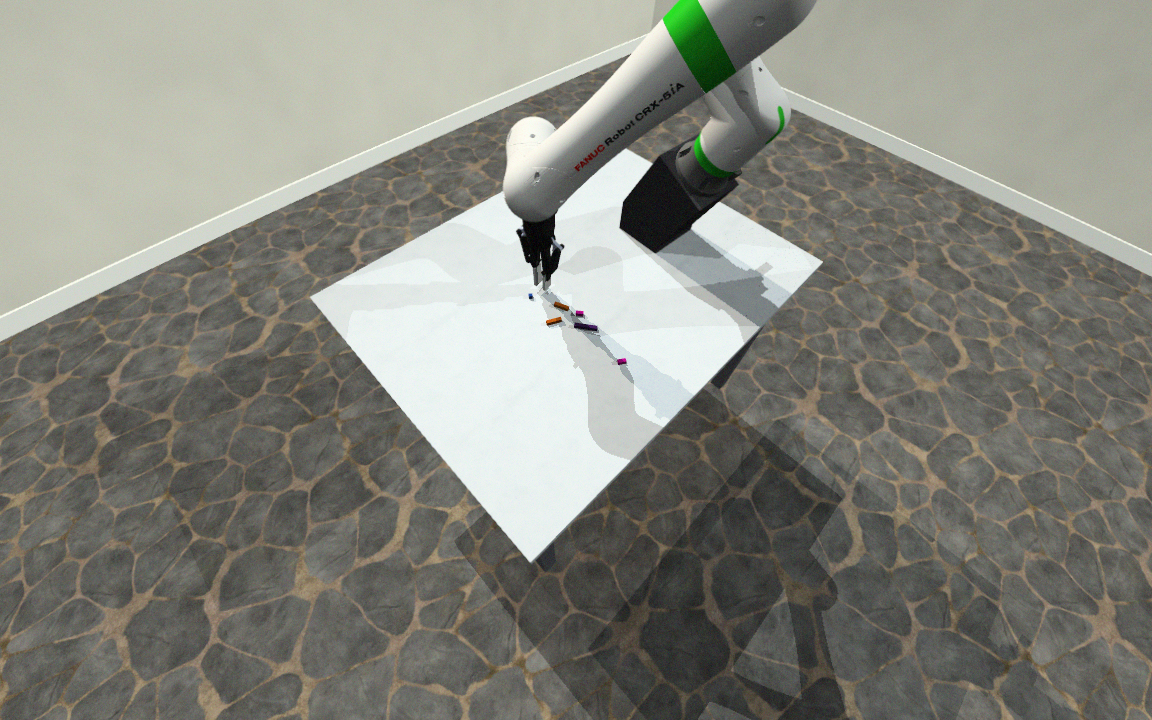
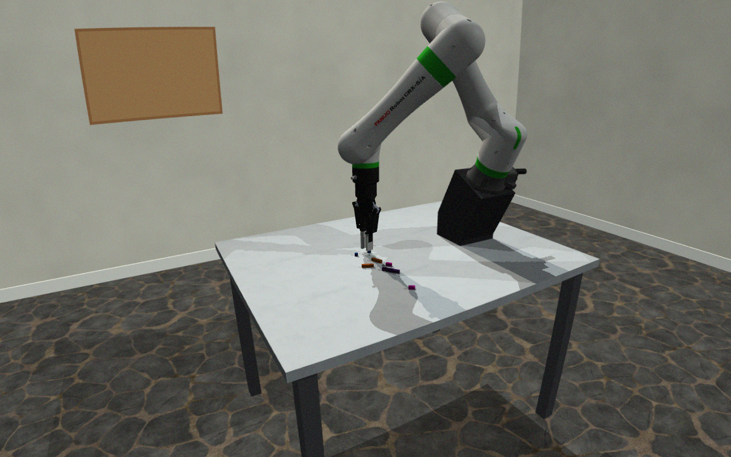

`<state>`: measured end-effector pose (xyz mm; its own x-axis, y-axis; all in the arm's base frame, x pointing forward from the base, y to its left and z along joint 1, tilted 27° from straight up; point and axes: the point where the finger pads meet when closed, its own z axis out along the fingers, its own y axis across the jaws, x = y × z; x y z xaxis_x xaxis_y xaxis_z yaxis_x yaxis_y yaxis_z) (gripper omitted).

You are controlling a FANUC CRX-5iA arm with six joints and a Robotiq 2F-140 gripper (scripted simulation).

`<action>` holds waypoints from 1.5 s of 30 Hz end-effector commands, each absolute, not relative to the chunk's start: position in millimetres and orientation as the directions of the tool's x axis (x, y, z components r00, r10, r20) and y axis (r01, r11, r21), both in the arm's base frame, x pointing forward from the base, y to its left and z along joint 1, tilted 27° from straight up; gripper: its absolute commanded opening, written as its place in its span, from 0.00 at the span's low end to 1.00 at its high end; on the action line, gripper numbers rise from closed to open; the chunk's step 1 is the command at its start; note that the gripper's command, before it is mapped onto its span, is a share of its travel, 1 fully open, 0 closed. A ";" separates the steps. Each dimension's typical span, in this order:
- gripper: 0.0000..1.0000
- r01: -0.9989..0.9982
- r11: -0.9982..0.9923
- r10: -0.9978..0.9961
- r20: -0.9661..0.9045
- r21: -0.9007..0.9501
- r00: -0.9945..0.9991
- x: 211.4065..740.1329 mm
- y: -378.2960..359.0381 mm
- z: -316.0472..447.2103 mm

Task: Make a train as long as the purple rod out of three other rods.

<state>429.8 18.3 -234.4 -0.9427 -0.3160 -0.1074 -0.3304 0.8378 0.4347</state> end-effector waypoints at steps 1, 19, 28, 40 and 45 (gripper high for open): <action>0.15 -0.330 0.838 -0.316 -0.108 0.434 -0.943 430.0 18.1 -234.4; 0.15 -0.330 0.838 -0.316 -0.108 0.434 -0.943 430.0 18.1 -234.4; 0.15 -0.330 0.838 -0.316 -0.108 0.434 -0.943 430.0 18.1 -234.4; 0.15 -0.330 0.838 -0.316 -0.108 0.434 -0.943 429.8 19.7 -237.6; 0.15 -0.330 0.838 -0.316 -0.108 0.434 -0.943 429.6 21.9 -241.9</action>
